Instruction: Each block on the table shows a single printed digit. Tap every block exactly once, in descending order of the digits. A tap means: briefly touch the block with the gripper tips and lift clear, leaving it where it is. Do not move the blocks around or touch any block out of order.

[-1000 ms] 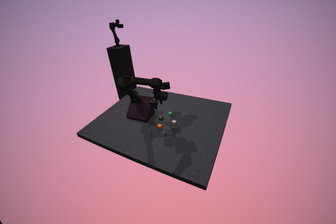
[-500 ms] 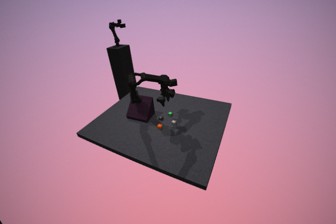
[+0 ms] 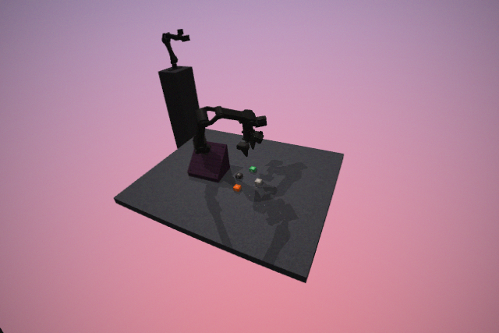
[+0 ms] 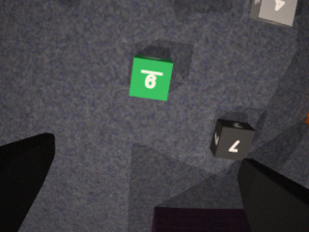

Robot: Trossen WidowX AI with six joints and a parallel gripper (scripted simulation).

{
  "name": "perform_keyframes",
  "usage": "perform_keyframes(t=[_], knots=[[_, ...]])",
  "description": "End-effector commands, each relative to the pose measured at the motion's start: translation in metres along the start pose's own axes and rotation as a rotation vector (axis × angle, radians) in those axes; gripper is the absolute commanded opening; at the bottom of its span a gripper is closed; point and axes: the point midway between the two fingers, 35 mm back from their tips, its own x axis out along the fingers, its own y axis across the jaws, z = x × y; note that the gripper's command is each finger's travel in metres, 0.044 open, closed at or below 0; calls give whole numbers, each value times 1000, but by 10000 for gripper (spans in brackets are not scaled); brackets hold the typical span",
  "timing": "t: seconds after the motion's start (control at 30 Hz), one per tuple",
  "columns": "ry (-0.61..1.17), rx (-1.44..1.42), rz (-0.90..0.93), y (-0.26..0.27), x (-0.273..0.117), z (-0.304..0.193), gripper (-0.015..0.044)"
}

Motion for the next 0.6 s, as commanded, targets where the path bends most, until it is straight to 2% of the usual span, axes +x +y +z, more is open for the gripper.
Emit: perform_keyframes(t=[0.0,0.23,0.43,0.57], knots=[[2,5,4,1,0,0,400],[3,8,8,-6,-1,11,400],[1,15,5,-84,-1,87,400],[-1,8,-1,-100,0,98,400]])
